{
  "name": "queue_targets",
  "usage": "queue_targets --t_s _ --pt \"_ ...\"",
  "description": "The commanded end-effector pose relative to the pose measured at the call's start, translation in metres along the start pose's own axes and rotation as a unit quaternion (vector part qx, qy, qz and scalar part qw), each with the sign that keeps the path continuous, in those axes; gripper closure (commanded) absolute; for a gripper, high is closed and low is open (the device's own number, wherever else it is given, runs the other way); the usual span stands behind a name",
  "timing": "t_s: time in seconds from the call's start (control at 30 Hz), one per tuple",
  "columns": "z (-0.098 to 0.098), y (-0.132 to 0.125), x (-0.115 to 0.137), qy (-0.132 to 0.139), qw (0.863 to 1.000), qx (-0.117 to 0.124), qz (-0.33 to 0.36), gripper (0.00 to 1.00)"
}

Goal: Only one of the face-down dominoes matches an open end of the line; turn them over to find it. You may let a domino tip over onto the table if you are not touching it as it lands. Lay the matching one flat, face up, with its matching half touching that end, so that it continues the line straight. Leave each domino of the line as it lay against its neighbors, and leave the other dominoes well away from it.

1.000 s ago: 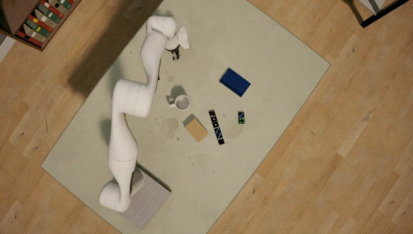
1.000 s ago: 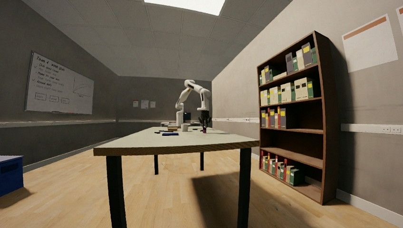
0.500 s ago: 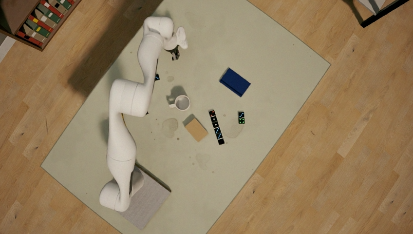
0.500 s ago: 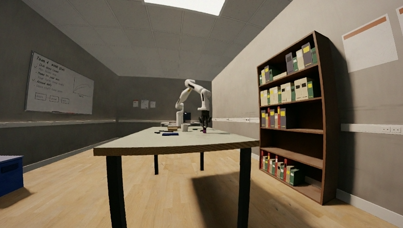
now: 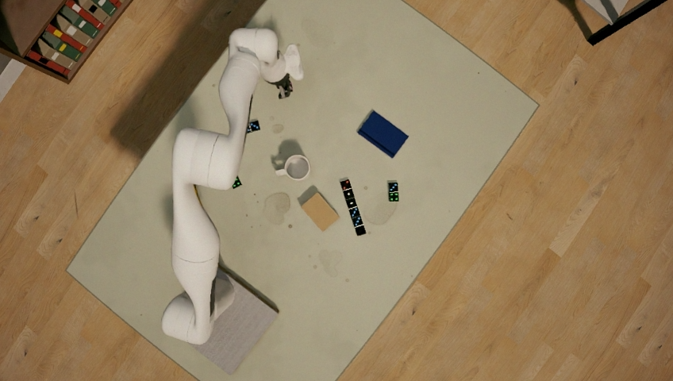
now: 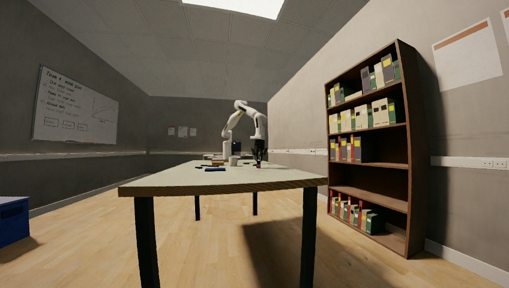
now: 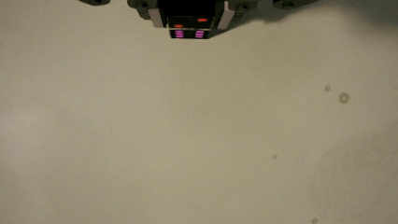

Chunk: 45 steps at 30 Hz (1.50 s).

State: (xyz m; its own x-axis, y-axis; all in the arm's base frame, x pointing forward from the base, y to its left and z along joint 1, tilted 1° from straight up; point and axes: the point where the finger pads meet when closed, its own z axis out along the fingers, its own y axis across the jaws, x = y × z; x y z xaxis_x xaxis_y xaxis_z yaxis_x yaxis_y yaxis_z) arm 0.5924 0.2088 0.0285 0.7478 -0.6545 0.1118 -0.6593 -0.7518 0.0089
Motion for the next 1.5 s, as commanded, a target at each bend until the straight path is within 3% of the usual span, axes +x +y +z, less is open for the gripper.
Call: queue_targets --t_s 0.0,0.83,1.47 --pt "-0.001 -0.001 0.000 0.004 1.000 0.001 0.000 0.65" --pt "-0.002 -0.001 -0.005 0.028 1.000 0.001 0.000 0.65" --pt "0.002 -0.001 -0.023 0.028 1.000 0.001 0.000 0.65"
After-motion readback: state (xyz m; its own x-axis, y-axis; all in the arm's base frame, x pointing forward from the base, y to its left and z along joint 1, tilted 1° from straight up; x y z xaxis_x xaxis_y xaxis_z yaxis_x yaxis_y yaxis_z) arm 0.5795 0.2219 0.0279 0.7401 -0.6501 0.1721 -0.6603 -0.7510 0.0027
